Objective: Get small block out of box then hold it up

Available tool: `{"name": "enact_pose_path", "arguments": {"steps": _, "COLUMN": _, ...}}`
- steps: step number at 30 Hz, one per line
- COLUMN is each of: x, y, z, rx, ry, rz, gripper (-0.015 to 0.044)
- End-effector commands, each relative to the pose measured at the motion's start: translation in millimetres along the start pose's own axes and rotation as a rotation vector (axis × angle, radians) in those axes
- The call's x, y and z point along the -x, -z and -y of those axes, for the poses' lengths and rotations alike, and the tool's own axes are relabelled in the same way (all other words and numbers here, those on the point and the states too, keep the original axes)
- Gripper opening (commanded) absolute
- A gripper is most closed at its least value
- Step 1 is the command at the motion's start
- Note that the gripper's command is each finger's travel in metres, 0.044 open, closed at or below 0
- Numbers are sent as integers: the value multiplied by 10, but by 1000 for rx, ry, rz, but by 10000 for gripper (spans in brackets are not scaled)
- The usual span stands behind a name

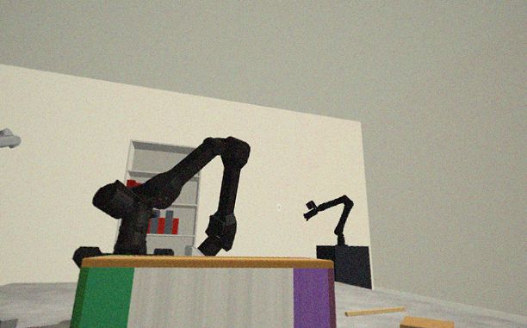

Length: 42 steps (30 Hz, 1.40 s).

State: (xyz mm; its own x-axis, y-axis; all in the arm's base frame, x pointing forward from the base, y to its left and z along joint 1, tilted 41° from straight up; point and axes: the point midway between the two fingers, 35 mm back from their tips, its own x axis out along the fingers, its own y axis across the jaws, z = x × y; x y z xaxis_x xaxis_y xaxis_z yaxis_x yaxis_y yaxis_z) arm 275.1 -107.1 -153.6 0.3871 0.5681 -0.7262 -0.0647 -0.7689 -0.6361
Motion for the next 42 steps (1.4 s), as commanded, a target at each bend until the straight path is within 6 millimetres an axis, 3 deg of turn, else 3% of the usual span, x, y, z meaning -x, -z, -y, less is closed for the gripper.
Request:
{"name": "enact_pose_path", "arguments": {"steps": 1, "x": -84, "y": -47, "z": 13, "rx": -9, "ry": 7, "rz": 1, "gripper": 285}}
{"name": "enact_pose_path", "arguments": {"steps": 18, "x": -299, "y": -155, "z": 29, "rx": -9, "ry": 9, "rz": 1, "gripper": 285}}
{"name": "enact_pose_path", "arguments": {"steps": 26, "x": -299, "y": -155, "z": 29, "rx": -9, "ry": 9, "rz": 1, "gripper": 75}}
{"name": "enact_pose_path", "arguments": {"steps": 30, "x": -291, "y": -150, "z": 27, "rx": -9, "ry": 9, "rz": 1, "gripper": 29}}
{"name": "enact_pose_path", "arguments": {"steps": 32, "x": -222, "y": -111, "z": 19, "rx": -8, "ry": 8, "rz": 1, "gripper": 0}}
{"name": "enact_pose_path", "arguments": {"steps": 42, "x": 278, "y": 102, "z": 8, "rx": -3, "ry": 4, "rz": 3, "gripper": 0}}
